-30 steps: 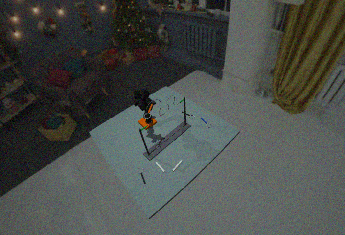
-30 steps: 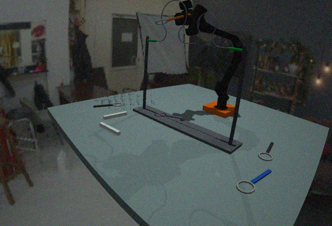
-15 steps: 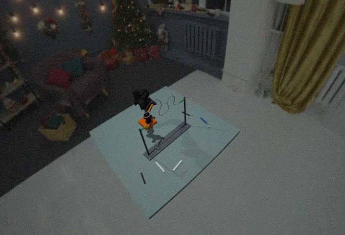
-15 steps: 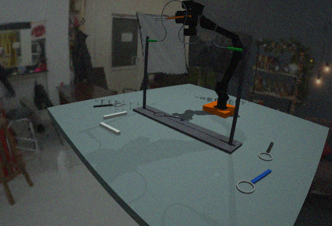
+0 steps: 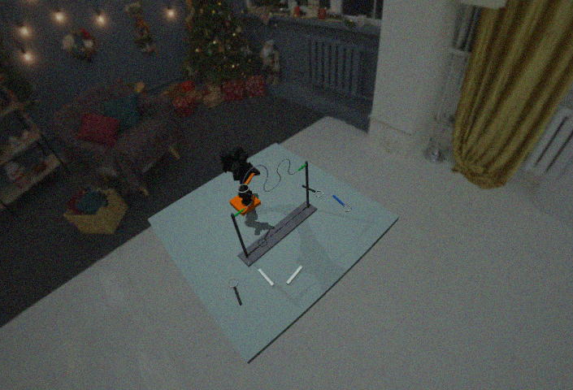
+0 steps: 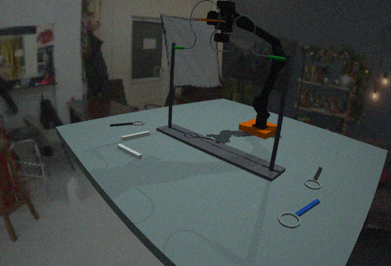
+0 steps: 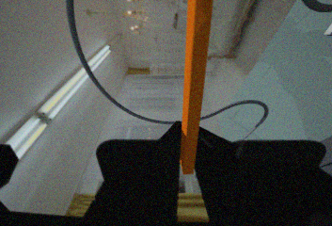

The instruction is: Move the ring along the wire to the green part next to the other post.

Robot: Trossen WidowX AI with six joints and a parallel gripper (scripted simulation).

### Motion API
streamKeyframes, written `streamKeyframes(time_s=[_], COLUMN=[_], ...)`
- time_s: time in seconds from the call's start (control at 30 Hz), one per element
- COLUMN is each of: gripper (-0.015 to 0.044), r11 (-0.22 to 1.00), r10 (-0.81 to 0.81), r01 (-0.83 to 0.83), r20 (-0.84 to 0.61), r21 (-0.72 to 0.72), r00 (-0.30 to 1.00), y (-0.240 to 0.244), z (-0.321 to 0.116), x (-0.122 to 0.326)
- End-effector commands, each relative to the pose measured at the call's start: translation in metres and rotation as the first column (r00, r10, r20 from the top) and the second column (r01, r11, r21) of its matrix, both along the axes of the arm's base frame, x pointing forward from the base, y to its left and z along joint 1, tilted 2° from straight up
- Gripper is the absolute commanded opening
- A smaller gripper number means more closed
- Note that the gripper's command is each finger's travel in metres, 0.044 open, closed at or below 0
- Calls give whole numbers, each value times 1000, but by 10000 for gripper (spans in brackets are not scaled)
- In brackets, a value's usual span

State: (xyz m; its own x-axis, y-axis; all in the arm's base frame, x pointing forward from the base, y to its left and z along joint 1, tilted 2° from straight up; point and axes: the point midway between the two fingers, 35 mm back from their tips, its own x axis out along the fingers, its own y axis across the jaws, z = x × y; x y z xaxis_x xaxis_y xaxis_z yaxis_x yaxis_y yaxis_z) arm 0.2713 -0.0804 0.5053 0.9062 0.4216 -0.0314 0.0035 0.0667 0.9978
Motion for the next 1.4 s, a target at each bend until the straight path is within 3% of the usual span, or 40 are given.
streamKeyframes(time_s=[0.0,1.37], gripper=[-150,-150], r11=[999,838], r10=[-6,-54], r01=[6,35], r20=[1,-20], r21=[-52,-544], r00=[1000,998], y=[-1,-6], z=[0,-17], x=[0,1])
